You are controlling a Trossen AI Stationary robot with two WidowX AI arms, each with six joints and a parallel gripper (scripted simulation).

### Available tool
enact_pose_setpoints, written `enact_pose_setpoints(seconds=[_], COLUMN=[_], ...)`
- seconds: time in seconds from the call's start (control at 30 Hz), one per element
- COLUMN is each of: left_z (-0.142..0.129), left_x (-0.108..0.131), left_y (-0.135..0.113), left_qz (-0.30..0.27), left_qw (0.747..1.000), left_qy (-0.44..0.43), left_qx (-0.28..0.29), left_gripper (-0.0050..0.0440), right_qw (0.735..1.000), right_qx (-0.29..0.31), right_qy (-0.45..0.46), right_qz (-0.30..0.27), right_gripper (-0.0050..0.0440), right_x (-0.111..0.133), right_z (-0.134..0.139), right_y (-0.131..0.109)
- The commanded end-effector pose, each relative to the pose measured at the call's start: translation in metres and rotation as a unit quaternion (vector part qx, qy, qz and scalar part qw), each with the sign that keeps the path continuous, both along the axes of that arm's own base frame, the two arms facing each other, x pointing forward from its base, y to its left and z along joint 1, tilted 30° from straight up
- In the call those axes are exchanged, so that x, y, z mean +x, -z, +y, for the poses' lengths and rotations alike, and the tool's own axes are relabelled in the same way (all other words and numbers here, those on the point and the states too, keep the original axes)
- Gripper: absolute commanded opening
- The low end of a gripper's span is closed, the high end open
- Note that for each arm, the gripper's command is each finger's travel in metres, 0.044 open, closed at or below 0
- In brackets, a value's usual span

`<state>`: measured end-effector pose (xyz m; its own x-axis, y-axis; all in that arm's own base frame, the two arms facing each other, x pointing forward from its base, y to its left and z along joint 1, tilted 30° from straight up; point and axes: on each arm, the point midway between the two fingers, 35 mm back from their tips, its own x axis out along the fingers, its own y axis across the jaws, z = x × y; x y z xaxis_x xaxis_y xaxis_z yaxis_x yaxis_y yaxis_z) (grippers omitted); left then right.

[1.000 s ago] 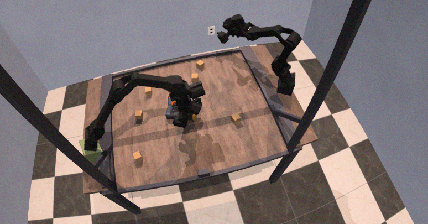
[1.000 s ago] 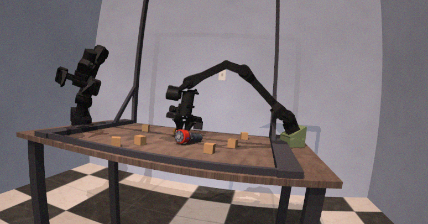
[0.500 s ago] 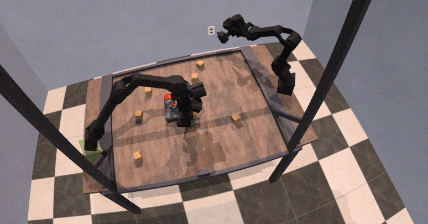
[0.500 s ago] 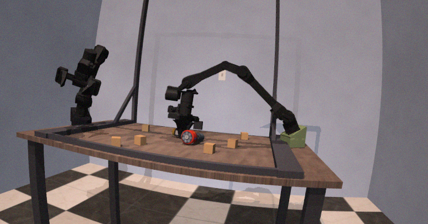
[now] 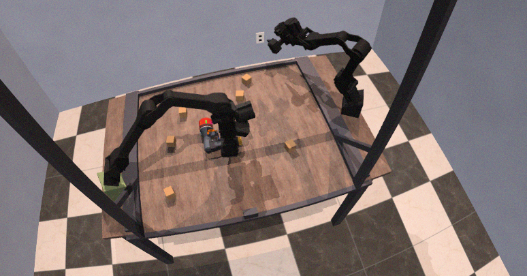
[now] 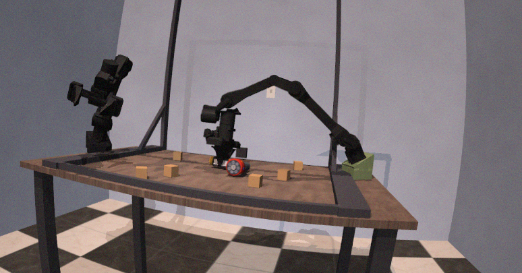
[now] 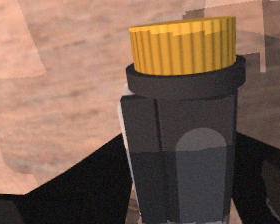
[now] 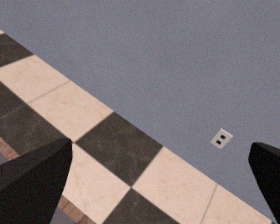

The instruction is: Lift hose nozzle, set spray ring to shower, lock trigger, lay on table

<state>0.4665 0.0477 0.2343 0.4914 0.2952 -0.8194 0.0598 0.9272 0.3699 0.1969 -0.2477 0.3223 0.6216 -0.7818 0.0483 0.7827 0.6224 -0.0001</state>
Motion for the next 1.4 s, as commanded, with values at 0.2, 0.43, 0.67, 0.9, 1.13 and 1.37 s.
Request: enact_pose_setpoints(seconds=[0.2, 0.43, 0.67, 0.9, 1.13, 1.37], left_z=[0.0, 0.0, 0.001, 0.001, -0.002, -0.006], left_x=[0.0, 0.0, 0.0, 0.0, -0.009, -0.019], left_y=[-0.017, -0.017, -0.017, -0.016, -0.017, -0.022], left_qz=[-0.033, -0.04, -0.051, -0.053, -0.083, -0.134], left_qw=[0.996, 0.992, 0.983, 0.98, 0.98, 0.978], left_qy=[-0.069, -0.104, -0.153, -0.167, -0.157, -0.138], left_qx=[-0.036, -0.056, -0.085, -0.093, -0.088, -0.082], left_gripper=[0.017, 0.017, 0.017, 0.017, 0.017, 0.017], right_qw=[1.0, 1.0, 1.0, 1.0, 1.0, 1.0], right_qx=[-0.008, -0.008, -0.008, -0.008, -0.008, -0.008], right_qy=[-0.002, -0.002, -0.002, -0.002, -0.002, -0.002], right_qz=[-0.009, -0.009, -0.009, -0.009, -0.009, -0.009], right_gripper=[0.0408, 0.0408, 0.0408, 0.0408, 0.0408, 0.0408], right_x=[-0.001, -0.001, -0.001, -0.001, -0.001, -0.001], right_z=[0.002, 0.002, 0.002, 0.002, 0.002, 0.002], right_y=[-0.009, -0.009, -0.009, -0.009, -0.009, -0.009])
